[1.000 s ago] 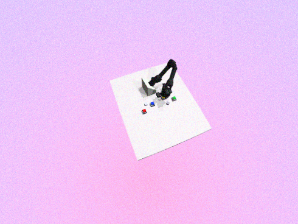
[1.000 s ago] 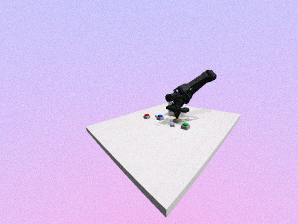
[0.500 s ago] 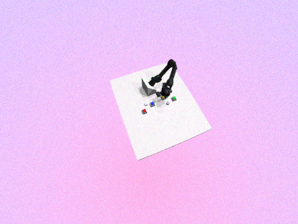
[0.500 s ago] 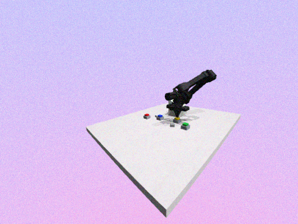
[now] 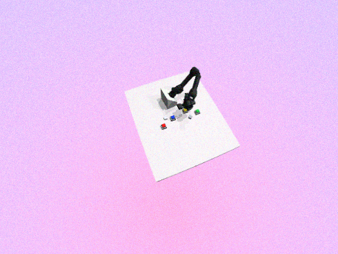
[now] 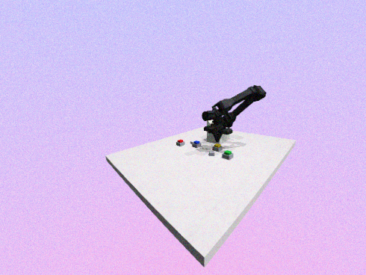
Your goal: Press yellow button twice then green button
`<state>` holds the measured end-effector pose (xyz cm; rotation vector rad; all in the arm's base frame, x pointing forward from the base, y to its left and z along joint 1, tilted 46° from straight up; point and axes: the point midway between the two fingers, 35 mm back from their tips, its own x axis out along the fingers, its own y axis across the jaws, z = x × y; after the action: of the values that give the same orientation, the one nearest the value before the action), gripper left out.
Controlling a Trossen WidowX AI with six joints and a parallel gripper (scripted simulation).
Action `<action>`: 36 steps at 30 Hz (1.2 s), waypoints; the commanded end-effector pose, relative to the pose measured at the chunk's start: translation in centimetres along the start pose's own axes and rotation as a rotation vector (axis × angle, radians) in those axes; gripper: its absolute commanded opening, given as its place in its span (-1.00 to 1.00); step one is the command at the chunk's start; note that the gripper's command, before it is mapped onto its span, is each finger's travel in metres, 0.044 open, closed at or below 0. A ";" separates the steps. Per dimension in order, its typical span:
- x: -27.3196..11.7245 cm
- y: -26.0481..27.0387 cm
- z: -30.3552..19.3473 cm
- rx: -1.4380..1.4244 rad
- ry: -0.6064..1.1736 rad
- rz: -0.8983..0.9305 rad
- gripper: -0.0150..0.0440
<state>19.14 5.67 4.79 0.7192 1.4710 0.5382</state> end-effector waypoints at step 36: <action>0.8 0.0 -0.1 0.001 0.001 -0.003 -0.42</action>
<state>18.95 7.26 3.31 0.7191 1.4789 0.5392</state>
